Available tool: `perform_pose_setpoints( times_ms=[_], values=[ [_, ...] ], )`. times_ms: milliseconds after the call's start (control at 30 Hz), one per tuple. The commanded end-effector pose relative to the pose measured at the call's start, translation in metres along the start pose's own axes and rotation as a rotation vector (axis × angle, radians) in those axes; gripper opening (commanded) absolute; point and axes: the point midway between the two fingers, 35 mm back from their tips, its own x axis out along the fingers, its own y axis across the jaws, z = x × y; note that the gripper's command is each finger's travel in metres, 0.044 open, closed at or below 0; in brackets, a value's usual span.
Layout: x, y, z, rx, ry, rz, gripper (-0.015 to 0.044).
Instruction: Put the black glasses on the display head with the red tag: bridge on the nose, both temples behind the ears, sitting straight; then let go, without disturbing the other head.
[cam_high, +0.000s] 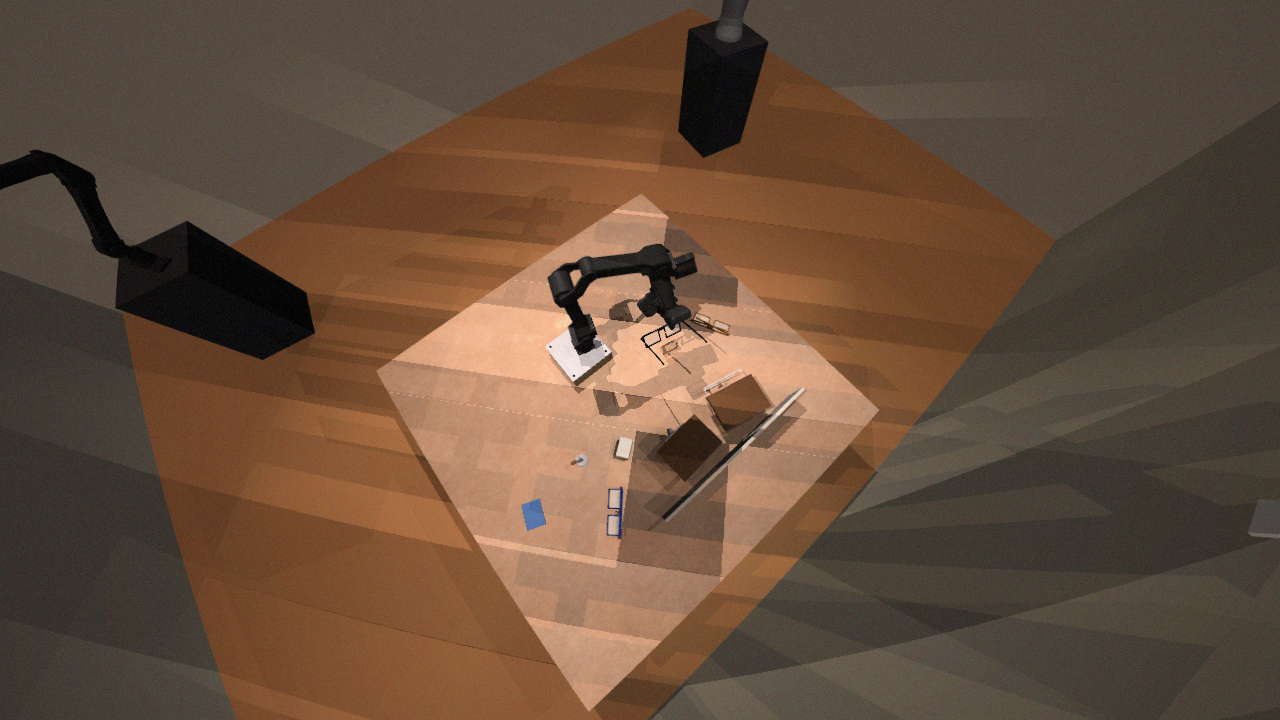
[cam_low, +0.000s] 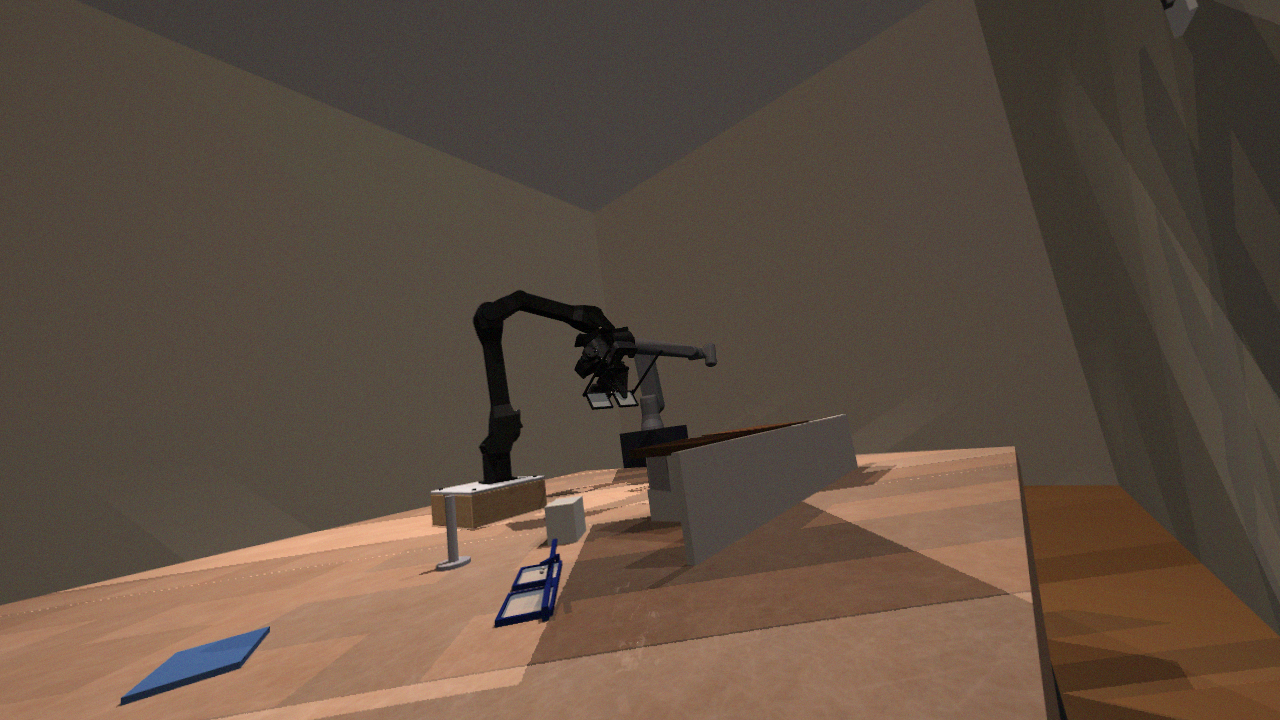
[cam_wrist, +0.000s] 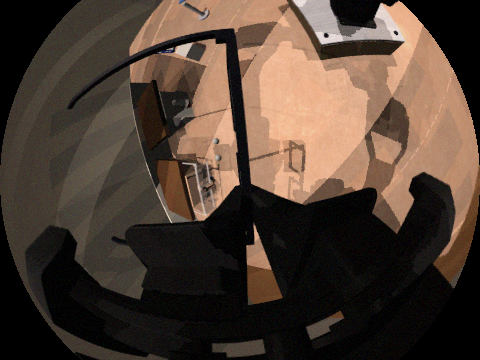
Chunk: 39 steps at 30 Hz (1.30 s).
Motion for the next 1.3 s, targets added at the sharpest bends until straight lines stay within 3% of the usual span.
perform_pose_setpoints(
  times_ms=[0, 1267],
  values=[
    [0.000, 0.000, 0.000, -0.007, 0.000, -0.002, 0.0000],
    [0.087, 0.030, 0.087, -0.203, -0.081, -0.395, 0.0000]
  ],
)
